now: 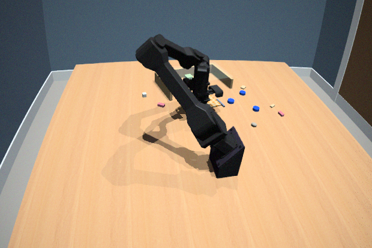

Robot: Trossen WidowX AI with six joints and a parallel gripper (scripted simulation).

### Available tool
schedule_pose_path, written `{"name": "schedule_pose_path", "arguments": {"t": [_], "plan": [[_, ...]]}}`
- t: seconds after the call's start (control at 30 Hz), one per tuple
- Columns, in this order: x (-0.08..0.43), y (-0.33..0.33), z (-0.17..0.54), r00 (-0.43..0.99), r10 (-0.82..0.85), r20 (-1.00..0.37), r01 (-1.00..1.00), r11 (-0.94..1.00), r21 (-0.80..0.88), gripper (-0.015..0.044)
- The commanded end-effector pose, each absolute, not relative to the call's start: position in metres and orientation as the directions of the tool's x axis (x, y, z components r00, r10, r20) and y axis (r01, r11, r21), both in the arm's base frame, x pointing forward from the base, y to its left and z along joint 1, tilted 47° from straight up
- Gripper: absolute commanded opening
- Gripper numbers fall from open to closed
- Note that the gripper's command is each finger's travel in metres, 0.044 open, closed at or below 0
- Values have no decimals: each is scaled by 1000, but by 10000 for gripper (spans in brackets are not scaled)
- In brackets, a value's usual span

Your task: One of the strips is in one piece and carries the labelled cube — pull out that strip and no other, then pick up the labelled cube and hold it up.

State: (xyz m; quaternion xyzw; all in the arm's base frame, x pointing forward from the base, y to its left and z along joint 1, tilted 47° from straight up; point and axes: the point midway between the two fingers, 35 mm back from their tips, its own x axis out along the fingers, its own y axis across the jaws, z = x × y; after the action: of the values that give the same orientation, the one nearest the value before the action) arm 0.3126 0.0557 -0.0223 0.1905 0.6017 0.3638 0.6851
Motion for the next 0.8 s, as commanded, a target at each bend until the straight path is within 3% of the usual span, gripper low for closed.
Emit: {"name": "schedule_pose_path", "arguments": {"t": [0.0, 0.77], "plan": [[300, 56, -28, -8, 725, -688, -262, 663, 701, 0], [267, 49, -35, -9, 725, -689, -261, 663, 702, 0]]}}
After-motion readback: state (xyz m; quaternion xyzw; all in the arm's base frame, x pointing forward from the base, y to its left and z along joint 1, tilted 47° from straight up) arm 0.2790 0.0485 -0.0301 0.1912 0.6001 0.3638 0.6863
